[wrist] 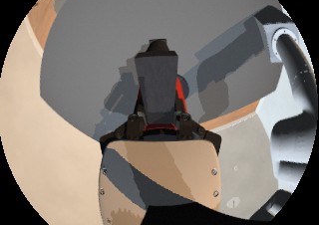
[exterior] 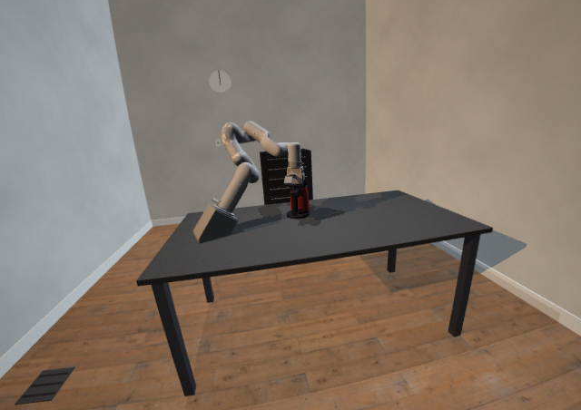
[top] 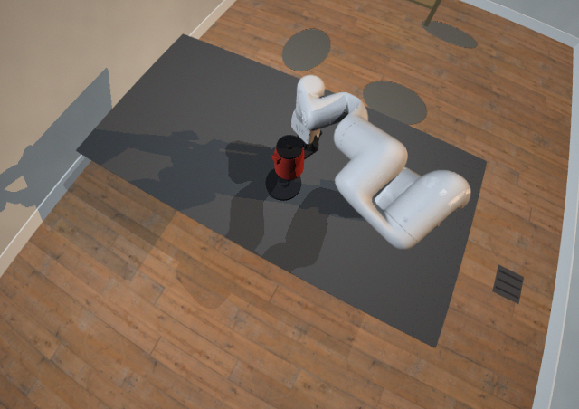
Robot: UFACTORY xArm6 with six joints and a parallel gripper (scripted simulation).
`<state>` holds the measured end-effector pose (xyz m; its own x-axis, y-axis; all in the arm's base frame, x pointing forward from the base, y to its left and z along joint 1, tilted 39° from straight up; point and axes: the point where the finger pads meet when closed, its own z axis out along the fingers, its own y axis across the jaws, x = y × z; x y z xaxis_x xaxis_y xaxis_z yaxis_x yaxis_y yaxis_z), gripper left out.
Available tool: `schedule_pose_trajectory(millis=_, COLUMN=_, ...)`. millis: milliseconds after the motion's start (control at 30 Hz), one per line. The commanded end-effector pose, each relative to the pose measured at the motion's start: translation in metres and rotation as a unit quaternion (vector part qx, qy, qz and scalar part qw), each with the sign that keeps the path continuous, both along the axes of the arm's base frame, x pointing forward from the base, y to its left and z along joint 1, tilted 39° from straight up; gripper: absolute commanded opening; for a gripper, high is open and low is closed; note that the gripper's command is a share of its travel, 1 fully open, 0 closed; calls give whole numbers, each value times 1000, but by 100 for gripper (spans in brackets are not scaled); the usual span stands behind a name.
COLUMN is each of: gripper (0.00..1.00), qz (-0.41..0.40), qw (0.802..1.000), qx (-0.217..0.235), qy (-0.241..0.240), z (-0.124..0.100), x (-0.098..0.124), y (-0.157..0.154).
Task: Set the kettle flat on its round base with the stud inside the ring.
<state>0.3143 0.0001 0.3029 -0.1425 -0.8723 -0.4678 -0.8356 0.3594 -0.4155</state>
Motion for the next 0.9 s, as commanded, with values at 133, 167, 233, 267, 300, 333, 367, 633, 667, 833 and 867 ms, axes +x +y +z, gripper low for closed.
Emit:
schedule_pose_trajectory(millis=133, gripper=0, qz=-1, qw=1000, qx=-2, qy=-1, z=6, x=-6, y=19)
schedule_pose_trajectory(millis=167, gripper=0, qz=-1, qw=1000, qx=-2, qy=-1, z=6, x=-6, y=21)
schedule_pose_trajectory(millis=233, gripper=0, qz=-1, qw=1000, qx=-2, qy=-1, z=6, x=-6, y=21)
schedule_pose_trajectory(millis=267, gripper=0, qz=-1, qw=1000, qx=-2, qy=-1, z=7, x=-7, y=23)
schedule_pose_trajectory(millis=300, gripper=0, qz=-1, qw=1000, qx=-2, qy=-1, z=7, x=-7, y=25)
schedule_pose_trajectory(millis=333, gripper=0, qz=-1, qw=1000, qx=-2, qy=-1, z=7, x=-8, y=26)
schedule_pose_trajectory(millis=367, gripper=0, qz=-1, qw=1000, qx=-2, qy=-1, z=8, x=-8, y=28)
schedule_pose_trajectory(millis=633, gripper=0, qz=-1, qw=1000, qx=-2, qy=-1, z=10, x=-12, y=39)
schedule_pose_trajectory(millis=667, gripper=0, qz=-1, qw=1000, qx=-2, qy=-1, z=10, x=-12, y=40)
schedule_pose_trajectory(millis=833, gripper=0, qz=-1, qw=1000, qx=-2, qy=-1, z=11, x=-13, y=43)
schedule_pose_trajectory(millis=867, gripper=0, qz=-1, qw=1000, qx=-2, qy=-1, z=11, x=-13, y=44)
